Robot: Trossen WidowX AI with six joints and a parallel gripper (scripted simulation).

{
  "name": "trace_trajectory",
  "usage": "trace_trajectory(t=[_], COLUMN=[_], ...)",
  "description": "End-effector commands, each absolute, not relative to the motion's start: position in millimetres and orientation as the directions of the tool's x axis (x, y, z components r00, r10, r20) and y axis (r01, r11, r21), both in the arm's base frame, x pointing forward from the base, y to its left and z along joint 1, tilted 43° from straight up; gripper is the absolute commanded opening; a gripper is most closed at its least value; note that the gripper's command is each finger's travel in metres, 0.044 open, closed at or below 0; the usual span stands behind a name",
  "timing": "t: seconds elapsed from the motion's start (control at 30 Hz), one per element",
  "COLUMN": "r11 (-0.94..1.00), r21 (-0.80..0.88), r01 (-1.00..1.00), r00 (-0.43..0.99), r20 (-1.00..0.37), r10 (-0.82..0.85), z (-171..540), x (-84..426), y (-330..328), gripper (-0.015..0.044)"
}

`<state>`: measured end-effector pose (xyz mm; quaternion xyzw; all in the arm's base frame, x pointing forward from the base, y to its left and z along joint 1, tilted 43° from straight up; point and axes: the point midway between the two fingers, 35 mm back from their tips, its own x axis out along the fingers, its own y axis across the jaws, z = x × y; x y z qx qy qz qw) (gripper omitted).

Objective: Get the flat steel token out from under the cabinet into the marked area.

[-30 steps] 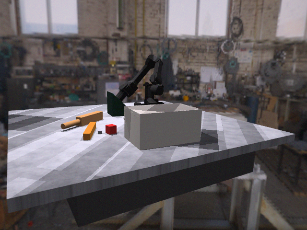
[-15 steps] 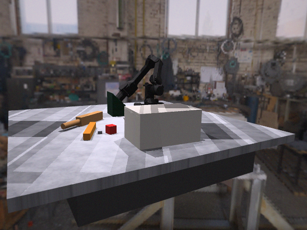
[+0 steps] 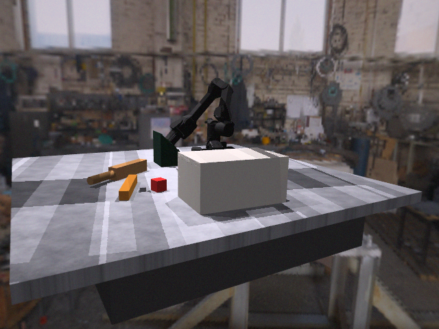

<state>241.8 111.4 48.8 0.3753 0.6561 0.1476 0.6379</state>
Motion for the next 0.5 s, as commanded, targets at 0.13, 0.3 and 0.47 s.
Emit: trace_trajectory(t=[0.13, 0.3, 0.47], r11=[0.674, 0.674, 0.675], r21=[0.675, 0.675, 0.675], r01=[0.3, 0.299, 0.299], r00=[0.096, 0.096, 0.096], r20=[-0.725, -0.725, -0.725], r10=[0.682, 0.683, 0.683], z=[48.5, 47.8, 47.0], x=[250.3, 255.7, 261.1], y=[109.4, 107.8, 106.2], gripper=[0.0, 0.0, 0.0])
